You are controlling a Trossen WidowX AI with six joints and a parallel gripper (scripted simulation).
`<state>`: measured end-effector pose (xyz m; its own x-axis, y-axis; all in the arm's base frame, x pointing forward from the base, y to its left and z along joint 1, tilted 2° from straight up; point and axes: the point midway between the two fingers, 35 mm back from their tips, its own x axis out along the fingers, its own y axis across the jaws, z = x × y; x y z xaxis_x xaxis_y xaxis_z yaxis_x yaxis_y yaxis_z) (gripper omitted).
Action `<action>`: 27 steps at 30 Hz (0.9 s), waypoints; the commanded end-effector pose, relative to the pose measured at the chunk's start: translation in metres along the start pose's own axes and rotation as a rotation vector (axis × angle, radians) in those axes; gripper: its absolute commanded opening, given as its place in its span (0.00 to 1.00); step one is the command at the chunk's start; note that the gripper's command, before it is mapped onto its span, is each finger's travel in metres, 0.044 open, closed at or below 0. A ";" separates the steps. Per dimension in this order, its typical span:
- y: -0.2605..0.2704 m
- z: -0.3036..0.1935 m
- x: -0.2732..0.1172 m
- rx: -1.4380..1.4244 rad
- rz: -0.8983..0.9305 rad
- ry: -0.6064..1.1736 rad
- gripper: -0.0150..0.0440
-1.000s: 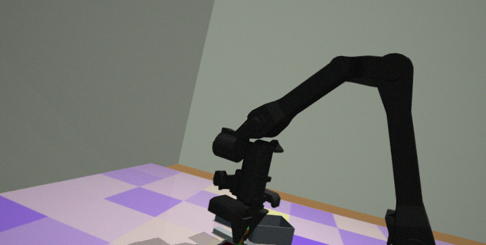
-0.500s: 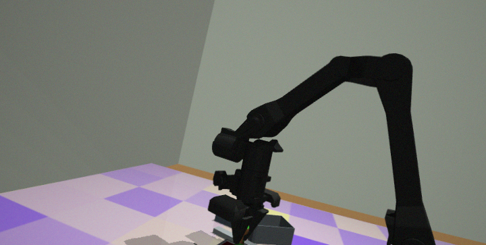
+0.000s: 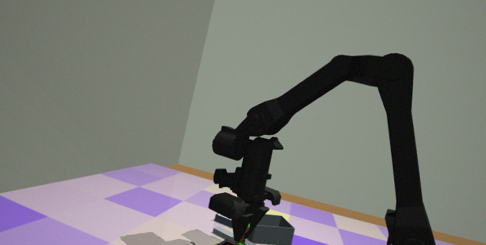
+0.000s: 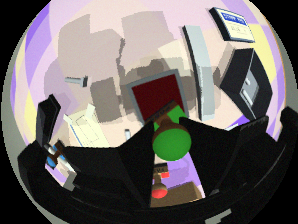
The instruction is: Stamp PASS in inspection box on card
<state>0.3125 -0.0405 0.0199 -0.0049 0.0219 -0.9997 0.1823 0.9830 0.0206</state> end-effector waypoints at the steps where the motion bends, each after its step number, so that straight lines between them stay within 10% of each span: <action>1: -0.001 0.000 -0.003 0.000 -0.003 -0.006 0.25; 27: -0.001 0.001 -0.041 0.000 -0.003 -0.006 0.25</action>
<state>0.3127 -0.0416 0.0509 -0.0123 0.0230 -0.9997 0.1849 0.9825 0.0203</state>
